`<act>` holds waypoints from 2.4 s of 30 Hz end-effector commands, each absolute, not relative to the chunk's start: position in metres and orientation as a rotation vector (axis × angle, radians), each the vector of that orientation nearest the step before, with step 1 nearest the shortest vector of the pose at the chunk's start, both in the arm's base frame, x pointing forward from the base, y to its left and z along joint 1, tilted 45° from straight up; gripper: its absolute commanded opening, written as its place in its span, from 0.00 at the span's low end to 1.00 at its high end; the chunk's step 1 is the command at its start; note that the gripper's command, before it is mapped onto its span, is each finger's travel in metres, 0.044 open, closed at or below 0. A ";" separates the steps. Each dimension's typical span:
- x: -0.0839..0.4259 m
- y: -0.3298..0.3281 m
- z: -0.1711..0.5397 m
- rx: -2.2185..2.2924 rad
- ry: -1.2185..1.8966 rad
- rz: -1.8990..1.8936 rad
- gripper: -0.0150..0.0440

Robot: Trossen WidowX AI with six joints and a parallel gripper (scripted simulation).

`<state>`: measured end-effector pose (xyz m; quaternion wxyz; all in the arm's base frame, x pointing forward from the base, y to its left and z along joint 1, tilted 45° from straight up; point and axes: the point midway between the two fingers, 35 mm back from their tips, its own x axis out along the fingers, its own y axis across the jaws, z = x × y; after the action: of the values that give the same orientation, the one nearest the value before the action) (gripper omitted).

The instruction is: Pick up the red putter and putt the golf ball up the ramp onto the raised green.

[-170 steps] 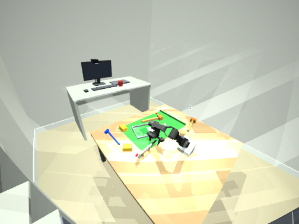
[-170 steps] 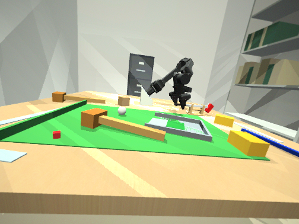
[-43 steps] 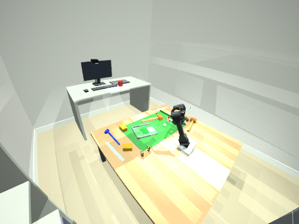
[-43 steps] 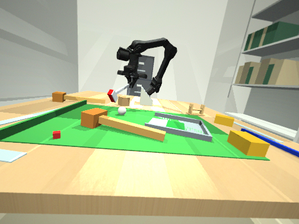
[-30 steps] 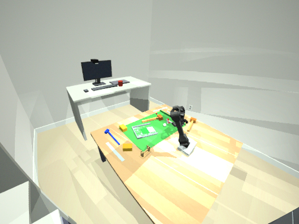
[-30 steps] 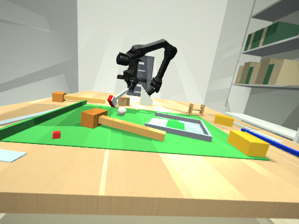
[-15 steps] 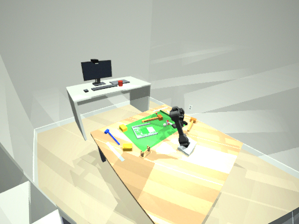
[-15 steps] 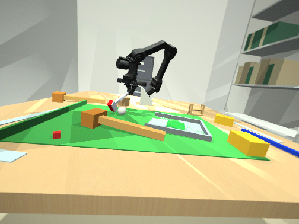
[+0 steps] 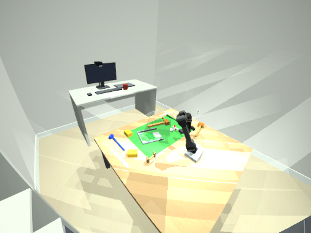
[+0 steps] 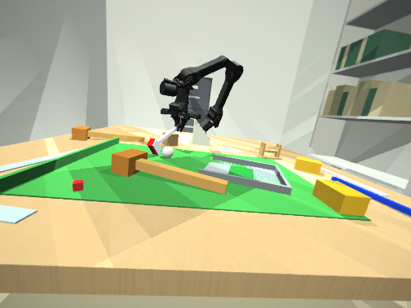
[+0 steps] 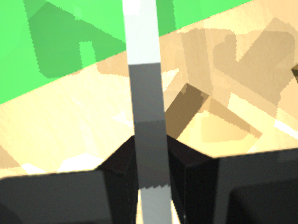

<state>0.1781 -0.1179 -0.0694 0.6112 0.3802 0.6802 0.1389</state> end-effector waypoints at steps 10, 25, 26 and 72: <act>0.168 -0.135 -0.091 0.883 1.565 0.317 0.25; 0.190 -0.109 -0.059 0.886 1.569 0.308 0.25; 0.195 -0.101 -0.051 0.885 1.568 0.308 0.25; 0.214 -0.079 0.037 0.902 1.572 0.323 0.25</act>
<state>0.2133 -0.0788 0.0377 0.6054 0.3893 0.6799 0.1403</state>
